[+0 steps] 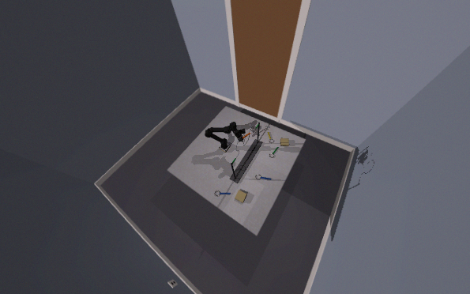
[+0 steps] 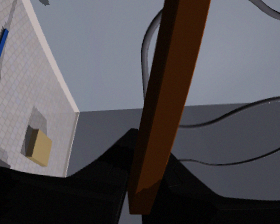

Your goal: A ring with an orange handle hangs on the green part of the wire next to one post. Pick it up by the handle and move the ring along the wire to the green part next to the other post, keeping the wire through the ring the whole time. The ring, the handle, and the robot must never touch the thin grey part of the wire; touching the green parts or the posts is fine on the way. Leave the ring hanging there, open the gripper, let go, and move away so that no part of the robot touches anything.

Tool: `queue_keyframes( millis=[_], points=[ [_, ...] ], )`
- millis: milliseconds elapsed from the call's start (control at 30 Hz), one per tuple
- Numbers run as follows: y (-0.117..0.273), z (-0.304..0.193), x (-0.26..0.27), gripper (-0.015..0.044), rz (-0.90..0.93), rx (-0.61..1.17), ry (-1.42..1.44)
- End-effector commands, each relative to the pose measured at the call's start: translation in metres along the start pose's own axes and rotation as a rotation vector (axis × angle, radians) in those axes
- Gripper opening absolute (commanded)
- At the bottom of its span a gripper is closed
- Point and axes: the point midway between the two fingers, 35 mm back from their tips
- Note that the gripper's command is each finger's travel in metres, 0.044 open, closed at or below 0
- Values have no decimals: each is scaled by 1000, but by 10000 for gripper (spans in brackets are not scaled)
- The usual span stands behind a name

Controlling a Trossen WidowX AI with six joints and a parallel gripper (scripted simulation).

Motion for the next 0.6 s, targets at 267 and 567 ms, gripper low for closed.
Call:
queue_keyframes(
  millis=[267,567],
  points=[
    [-2,-4,50,-150,127,-17,-266],
    [9,3,87,-150,222,24,-473]
  ],
)
Point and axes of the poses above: the point midway between the two fingers, 35 mm back from their tips, its own y axis back along the fingers, its own x axis across the jaws, z = x × y, and after that the axes turned 11 degrees about -y, right-handed
